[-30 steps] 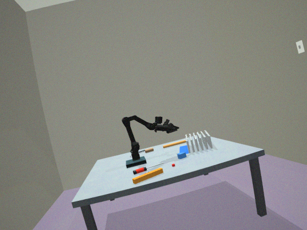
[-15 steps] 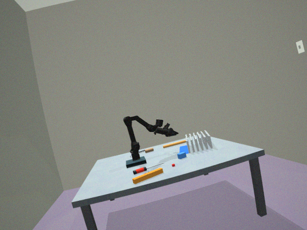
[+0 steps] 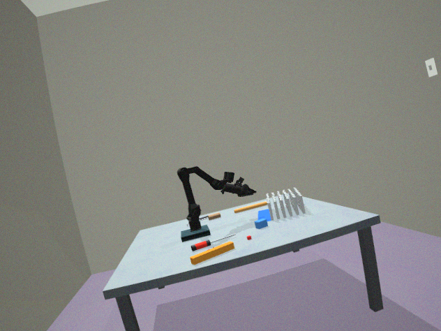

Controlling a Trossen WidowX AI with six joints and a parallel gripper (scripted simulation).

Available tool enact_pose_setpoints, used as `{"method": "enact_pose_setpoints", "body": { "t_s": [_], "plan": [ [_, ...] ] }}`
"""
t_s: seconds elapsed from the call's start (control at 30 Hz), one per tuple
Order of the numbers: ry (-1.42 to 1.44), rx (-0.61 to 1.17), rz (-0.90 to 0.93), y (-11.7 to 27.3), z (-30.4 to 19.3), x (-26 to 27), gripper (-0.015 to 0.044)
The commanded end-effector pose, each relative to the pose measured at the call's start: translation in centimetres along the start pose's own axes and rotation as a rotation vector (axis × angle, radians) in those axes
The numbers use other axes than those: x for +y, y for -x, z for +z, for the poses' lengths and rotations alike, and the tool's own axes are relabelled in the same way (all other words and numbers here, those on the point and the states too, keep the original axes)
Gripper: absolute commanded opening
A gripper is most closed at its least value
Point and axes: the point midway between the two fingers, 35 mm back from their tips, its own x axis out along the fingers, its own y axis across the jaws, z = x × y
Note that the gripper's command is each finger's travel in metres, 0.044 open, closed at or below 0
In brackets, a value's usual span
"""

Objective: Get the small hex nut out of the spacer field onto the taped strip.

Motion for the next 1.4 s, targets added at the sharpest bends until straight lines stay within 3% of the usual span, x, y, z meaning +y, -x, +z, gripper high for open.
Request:
{"method": "enact_pose_setpoints", "body": {
  "t_s": [0.0, 0.2, 0.37, 0.57, 0.83, 1.1, 1.37],
  "plan": [
    [-0.003, 0.005, -0.003, 0.0, -0.2, 0.0, 0.0440],
    [0.067, 0.026, 0.028, -0.1, -0.2, 1.1, 0.0440],
    [0.590, 0.128, 0.274, 0.4, -0.6, 9.5, 0.0440],
    [1.282, 0.136, 0.645, 4.2, -2.4, 19.2, 0.0440],
    [1.988, -0.024, 1.102, 11.4, -5.3, 26.7, 0.0440],
    [2.565, -0.371, 1.605, 20.3, -8.4, 30.7, 0.0440],
    [2.608, -0.412, 1.653, 21.2, -8.7, 30.9, 0.0440]
  ]
}}
